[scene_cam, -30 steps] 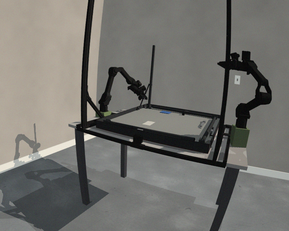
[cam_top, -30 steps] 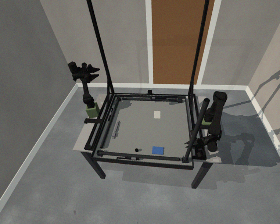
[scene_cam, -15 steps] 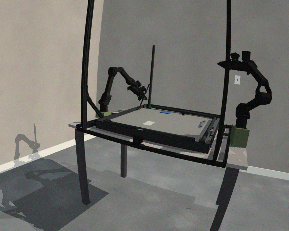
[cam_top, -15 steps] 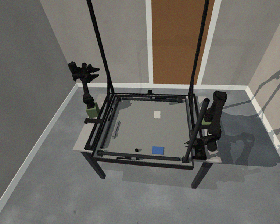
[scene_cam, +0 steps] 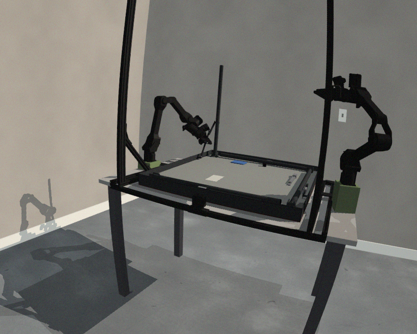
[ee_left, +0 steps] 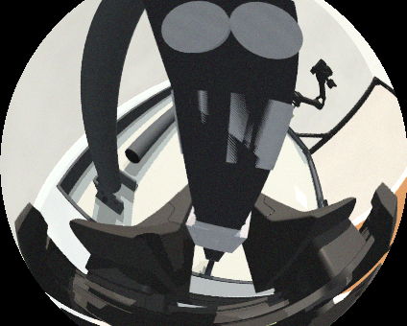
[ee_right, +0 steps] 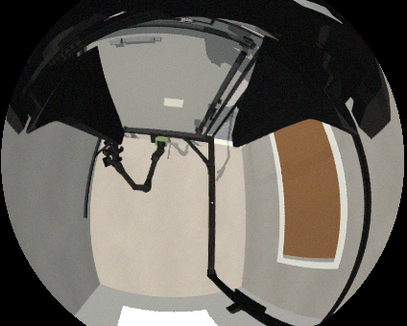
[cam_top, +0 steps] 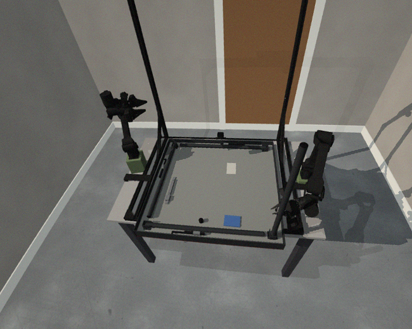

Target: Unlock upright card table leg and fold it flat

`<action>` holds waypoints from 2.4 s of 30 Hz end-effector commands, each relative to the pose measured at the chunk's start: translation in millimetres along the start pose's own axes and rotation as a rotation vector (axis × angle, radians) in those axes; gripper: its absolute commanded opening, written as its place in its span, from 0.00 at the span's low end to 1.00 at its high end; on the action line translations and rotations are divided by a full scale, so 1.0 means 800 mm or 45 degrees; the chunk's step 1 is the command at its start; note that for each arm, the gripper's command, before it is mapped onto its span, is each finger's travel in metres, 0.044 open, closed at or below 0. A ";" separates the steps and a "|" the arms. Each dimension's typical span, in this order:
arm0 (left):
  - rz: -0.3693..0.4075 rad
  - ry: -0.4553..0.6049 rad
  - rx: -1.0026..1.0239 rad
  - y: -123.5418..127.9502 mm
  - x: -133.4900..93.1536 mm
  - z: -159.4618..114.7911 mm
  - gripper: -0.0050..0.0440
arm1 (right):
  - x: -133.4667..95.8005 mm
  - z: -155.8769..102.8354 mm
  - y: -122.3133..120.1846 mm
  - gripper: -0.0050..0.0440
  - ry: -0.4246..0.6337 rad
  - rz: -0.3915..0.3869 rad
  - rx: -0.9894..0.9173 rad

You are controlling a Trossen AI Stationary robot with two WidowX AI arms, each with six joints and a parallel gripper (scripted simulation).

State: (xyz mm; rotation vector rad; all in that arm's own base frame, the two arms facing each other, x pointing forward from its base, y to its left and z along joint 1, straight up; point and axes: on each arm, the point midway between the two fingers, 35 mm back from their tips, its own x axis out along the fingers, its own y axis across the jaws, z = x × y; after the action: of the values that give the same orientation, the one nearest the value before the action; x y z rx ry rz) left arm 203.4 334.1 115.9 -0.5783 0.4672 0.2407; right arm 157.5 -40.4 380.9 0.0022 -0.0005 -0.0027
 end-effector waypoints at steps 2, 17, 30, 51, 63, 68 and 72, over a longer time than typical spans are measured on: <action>0.033 -0.013 0.052 -0.006 -0.002 0.002 0.10 | 0.000 0.000 0.001 0.92 0.001 0.003 -0.003; 0.066 -0.042 0.130 -0.015 -0.005 0.000 0.10 | 0.000 0.000 0.001 0.92 0.001 0.003 -0.003; 0.102 -0.074 0.214 -0.025 -0.007 -0.002 0.10 | 0.000 0.000 0.001 0.92 0.001 0.003 -0.003; 0.171 -0.134 0.374 -0.043 -0.012 -0.009 0.10 | 0.000 0.000 0.001 0.92 0.001 0.003 -0.003; 0.204 -0.164 0.452 -0.052 -0.013 -0.012 0.10 | 0.000 0.000 0.001 0.92 0.001 0.003 -0.003; 0.221 -0.178 0.490 -0.056 -0.014 -0.014 0.10 | 0.000 0.000 0.001 0.92 0.001 0.003 -0.003; 0.226 -0.182 0.502 -0.057 -0.014 -0.015 0.10 | 0.000 0.000 0.001 0.92 0.001 0.003 -0.003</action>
State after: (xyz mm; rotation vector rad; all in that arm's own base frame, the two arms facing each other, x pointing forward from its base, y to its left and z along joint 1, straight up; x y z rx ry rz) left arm 204.8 287.9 130.0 -0.1770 0.4155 0.3325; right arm 157.5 -40.4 380.9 0.0021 -0.0005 -0.0027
